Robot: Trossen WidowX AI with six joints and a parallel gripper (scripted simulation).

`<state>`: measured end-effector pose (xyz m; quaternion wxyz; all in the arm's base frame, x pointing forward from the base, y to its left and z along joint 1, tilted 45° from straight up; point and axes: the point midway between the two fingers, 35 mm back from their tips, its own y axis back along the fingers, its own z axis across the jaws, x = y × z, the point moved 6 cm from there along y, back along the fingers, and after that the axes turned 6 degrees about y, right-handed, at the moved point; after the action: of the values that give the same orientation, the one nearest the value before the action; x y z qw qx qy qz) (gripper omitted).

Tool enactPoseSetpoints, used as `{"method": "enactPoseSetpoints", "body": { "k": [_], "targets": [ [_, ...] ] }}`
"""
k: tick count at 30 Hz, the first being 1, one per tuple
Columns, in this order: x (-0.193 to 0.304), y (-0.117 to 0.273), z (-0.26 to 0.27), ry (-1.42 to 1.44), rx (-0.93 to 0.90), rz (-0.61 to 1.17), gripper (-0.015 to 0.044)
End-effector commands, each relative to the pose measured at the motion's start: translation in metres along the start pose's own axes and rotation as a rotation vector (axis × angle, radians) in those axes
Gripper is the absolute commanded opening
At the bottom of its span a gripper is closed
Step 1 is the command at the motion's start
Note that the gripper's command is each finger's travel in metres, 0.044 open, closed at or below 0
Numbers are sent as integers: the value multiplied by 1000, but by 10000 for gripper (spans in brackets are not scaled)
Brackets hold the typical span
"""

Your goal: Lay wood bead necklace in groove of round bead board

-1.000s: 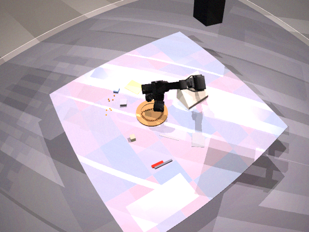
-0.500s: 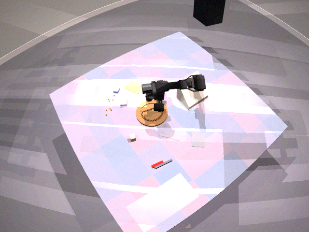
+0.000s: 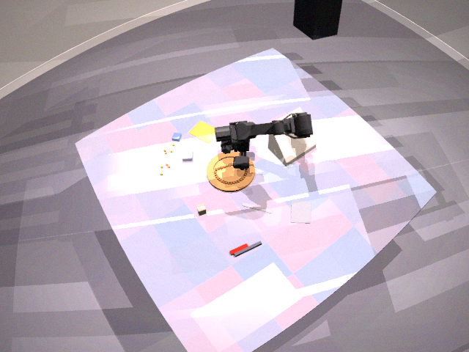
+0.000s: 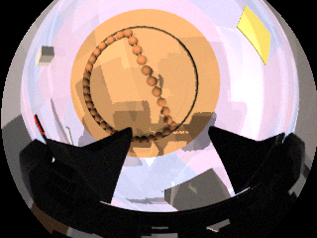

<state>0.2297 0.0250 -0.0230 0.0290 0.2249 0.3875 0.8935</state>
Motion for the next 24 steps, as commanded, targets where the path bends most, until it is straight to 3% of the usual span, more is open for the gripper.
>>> {"method": "enactPoseSetpoints", "body": {
  "k": [1, 2, 14, 19, 24],
  "targets": [
    [0, 1, 0, 5, 4, -2, 440],
    [0, 1, 0, 5, 4, -2, 440],
    [-76, 21, 24, 595, 5, -4, 125],
    [-108, 31, 34, 867, 6, -5, 120],
    [-111, 32, 35, 902, 6, -5, 120]
  ]
}}
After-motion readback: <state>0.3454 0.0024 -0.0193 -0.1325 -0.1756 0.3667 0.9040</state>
